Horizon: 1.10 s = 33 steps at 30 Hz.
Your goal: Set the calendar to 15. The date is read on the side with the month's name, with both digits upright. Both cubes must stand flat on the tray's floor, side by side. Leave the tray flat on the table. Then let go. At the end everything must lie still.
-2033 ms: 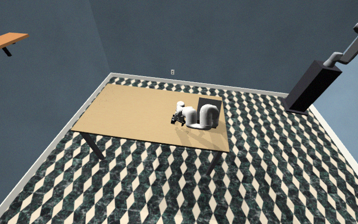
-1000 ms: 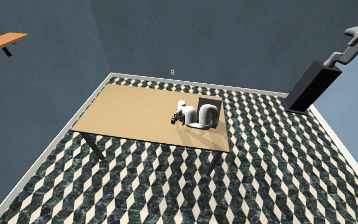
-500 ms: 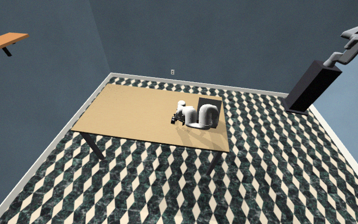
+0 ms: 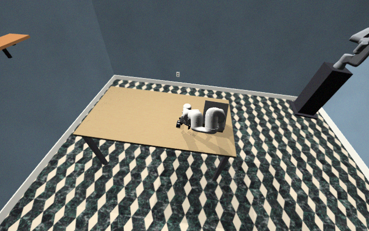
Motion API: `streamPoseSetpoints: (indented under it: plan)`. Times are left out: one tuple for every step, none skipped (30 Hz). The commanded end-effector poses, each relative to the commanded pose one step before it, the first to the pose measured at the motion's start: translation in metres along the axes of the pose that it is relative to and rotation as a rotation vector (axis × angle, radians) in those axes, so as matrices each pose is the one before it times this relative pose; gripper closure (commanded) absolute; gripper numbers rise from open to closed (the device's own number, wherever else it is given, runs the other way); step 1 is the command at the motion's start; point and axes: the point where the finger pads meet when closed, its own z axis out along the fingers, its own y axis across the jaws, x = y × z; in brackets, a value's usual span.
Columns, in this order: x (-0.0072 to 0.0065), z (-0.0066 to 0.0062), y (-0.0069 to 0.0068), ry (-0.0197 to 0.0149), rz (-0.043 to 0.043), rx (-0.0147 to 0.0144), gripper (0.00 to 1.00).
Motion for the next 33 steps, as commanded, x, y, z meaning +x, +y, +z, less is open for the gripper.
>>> streamPoseSetpoints:
  plan:
    - [-0.00033,-0.00044,-0.00064,-0.00048,-0.00049,0.00171,0.0]
    - [0.0,0.0,0.0,0.0,0.0,0.0,0.0]
    - [0.0,0.0,0.0,0.0,0.0,0.0,0.0]
    - [0.0,0.0,0.0,0.0,0.0,0.0,0.0]
    - [0.0,0.0,0.0,0.0,0.0,0.0,0.0]
    - [0.0,0.0,0.0,0.0,0.0,0.0,0.0]
    - [0.0,0.0,0.0,0.0,0.0,0.0,0.0]
    - [0.0,0.0,0.0,0.0,0.0,0.0,0.0]
    - [0.0,0.0,0.0,0.0,0.0,0.0,0.0]
    - [0.0,0.0,0.0,0.0,0.0,0.0,0.0]
    - [0.0,0.0,0.0,0.0,0.0,0.0,0.0]
    - [0.0,0.0,0.0,0.0,0.0,0.0,0.0]
    - [0.0,0.0,0.0,0.0,0.0,0.0,0.0]
    - [0.0,0.0,0.0,0.0,0.0,0.0,0.0]
    - [0.0,0.0,0.0,0.0,0.0,0.0,0.0]
    - [0.0,0.0,0.0,0.0,0.0,0.0,0.0]
    - [0.0,0.0,0.0,0.0,0.0,0.0,0.0]
    - [0.0,0.0,0.0,0.0,0.0,0.0,0.0]
    - [0.0,0.0,0.0,0.0,0.0,0.0,0.0]
    - [0.0,0.0,0.0,0.0,0.0,0.0,0.0]
    - [0.0,0.0,0.0,0.0,0.0,0.0,0.0]
    - [0.0,0.0,0.0,0.0,0.0,0.0,0.0]
    - [0.0,0.0,0.0,0.0,0.0,0.0,0.0]
    - [0.0,0.0,0.0,0.0,0.0,0.0,0.0]
    - [0.0,0.0,0.0,0.0,0.0,0.0,0.0]
    - [0.0,0.0,0.0,0.0,0.0,0.0,0.0]
    - [0.0,0.0,0.0,0.0,0.0,0.0,0.0]
    - [0.0,0.0,0.0,0.0,0.0,0.0,0.0]
    - [-0.00003,-0.00001,-0.00017,0.0,0.0,0.0,0.0]
    - [-0.00018,-0.00006,-0.00101,0.0,0.0,0.0,0.0]
    - [-0.00038,-0.00013,-0.00222,0.0,0.0,0.0,0.0]
    - [-0.00058,-0.0002,-0.00337,0.0,0.0,0.0,0.0]
    - [-0.00071,-0.00025,-0.00418,0.0,0.0,0.0,0.0]
